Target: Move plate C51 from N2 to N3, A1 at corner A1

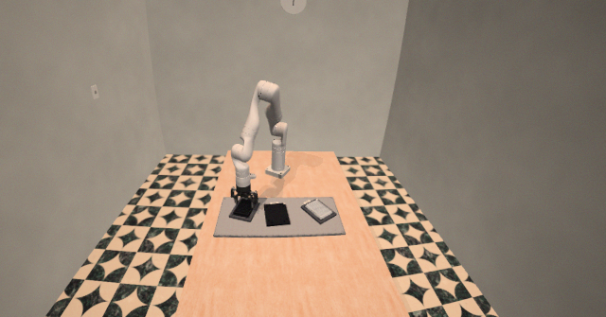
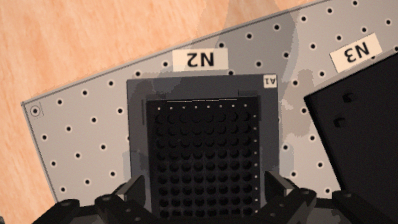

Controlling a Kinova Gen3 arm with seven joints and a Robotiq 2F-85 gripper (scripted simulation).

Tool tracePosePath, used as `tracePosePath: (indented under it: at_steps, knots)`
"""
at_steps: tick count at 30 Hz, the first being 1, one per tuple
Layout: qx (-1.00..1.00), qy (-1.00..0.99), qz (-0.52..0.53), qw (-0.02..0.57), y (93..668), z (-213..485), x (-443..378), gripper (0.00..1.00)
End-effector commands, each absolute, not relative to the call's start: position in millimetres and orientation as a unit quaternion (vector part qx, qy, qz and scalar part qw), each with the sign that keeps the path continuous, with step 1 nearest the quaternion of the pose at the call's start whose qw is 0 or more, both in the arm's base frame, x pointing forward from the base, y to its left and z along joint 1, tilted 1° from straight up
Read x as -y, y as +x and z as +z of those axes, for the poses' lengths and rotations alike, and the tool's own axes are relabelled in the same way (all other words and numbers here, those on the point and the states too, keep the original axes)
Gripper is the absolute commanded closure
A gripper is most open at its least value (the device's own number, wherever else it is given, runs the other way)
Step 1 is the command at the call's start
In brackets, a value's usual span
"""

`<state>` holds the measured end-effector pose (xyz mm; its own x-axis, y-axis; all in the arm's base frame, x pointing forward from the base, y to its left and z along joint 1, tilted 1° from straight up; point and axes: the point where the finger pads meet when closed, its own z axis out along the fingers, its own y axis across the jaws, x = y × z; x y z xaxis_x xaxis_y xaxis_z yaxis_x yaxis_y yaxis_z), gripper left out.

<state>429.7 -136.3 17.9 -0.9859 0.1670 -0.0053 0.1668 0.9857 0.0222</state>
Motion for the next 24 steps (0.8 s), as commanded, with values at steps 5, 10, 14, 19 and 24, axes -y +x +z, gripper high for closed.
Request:
tracePosePath:
  at_steps: [5, 10, 14, 19, 24]
  knots:
    - [-0.996, 0.084, 0.011, 0.004, 430.5, 18.8, 136.5, 0.00]
    - [-0.996, 0.084, 0.011, 0.004, 430.7, 17.2, 136.4, 0.00]
    - [-0.996, 0.084, 0.011, 0.004, 430.7, 16.2, 136.4, 0.00]
    - [-0.996, 0.084, 0.011, 0.004, 430.7, 14.8, 136.3, 0.00]
    - [-0.996, 0.084, 0.011, 0.004, 430.7, 13.2, 136.3, 0.00]
